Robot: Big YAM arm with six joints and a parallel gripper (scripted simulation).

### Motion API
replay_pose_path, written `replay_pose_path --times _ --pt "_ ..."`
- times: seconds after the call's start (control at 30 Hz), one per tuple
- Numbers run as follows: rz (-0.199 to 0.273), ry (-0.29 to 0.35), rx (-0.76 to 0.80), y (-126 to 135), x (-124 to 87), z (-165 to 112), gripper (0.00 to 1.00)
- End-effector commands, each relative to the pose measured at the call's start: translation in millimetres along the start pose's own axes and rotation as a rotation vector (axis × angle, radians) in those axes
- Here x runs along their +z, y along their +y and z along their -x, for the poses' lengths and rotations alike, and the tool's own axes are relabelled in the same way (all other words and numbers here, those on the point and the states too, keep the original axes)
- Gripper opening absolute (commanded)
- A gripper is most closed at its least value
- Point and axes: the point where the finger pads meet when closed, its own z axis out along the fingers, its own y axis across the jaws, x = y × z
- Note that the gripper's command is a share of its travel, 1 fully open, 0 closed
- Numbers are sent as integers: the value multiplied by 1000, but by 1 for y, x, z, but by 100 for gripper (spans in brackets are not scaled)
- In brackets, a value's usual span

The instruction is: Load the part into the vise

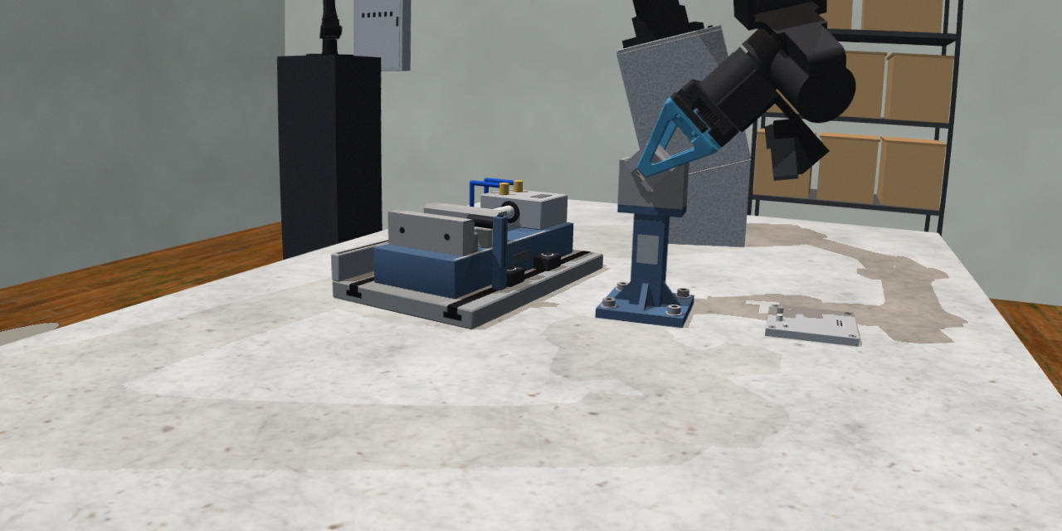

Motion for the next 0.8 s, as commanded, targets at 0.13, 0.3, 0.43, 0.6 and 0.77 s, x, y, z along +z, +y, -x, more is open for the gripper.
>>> replay_pose_path --times 0.13,0.3,0.43,0.6,0.77 --pt "-16 0 9 -7 -10 2 0" --pt "-23 -5 17 -10 -15 -2 0" --pt "-29 -10 26 -13 -20 -7 0" --pt "-28 -9 25 -12 -20 -8 0" --pt "-26 -7 20 -9 -21 -9 0"
